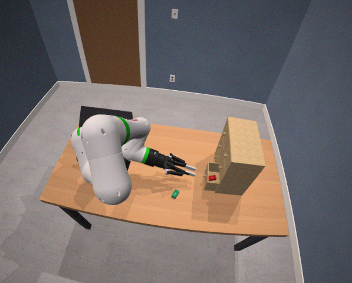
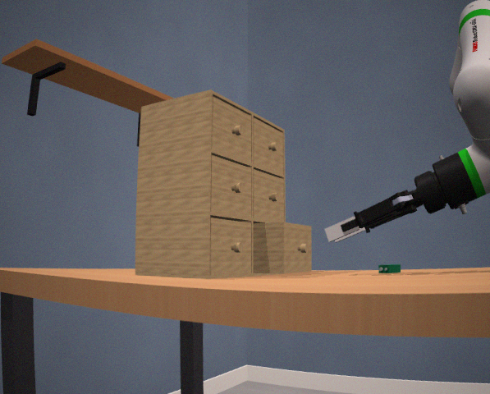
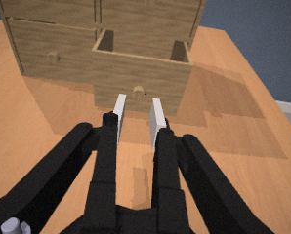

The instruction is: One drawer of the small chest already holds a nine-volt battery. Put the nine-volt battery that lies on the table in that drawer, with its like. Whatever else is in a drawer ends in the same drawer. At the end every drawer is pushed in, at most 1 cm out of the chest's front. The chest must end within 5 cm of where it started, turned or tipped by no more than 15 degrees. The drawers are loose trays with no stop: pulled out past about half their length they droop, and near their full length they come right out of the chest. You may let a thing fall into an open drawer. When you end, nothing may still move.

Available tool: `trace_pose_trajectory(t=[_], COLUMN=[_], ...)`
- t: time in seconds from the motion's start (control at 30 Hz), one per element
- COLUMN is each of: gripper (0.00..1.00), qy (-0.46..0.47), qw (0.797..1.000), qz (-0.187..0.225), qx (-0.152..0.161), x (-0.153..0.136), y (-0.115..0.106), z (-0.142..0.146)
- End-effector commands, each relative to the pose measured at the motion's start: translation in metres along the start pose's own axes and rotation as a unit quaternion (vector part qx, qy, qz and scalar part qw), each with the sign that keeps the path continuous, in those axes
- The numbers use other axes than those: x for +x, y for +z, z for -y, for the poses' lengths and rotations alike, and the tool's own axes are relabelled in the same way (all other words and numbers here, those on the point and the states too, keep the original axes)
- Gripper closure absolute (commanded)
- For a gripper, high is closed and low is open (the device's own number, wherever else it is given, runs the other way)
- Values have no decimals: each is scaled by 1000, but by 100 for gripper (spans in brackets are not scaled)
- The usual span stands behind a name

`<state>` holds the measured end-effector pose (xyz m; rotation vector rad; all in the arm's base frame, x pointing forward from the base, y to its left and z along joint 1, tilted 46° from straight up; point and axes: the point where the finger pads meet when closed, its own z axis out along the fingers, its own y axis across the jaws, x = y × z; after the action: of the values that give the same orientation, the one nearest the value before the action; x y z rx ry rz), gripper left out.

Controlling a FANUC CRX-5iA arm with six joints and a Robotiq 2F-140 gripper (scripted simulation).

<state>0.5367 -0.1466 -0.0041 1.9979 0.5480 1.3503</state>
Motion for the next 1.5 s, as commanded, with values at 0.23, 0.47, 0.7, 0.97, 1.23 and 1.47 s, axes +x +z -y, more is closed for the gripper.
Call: trace_pose_trajectory(t=[0.23,0.47,0.7,0.97,1.23,1.47], gripper=[80,80,80,80,80,80], qy=[0,0,31,95,138,144], qw=[1000,1000,998,978,934,888], qz=[0,0,-5,3,54,133], qx=[0,0,53,184,325,417], x=[52,55,68,99,123,126], y=[-56,-60,-51,-47,-70,-106], z=[0,0,37,127,219,274])
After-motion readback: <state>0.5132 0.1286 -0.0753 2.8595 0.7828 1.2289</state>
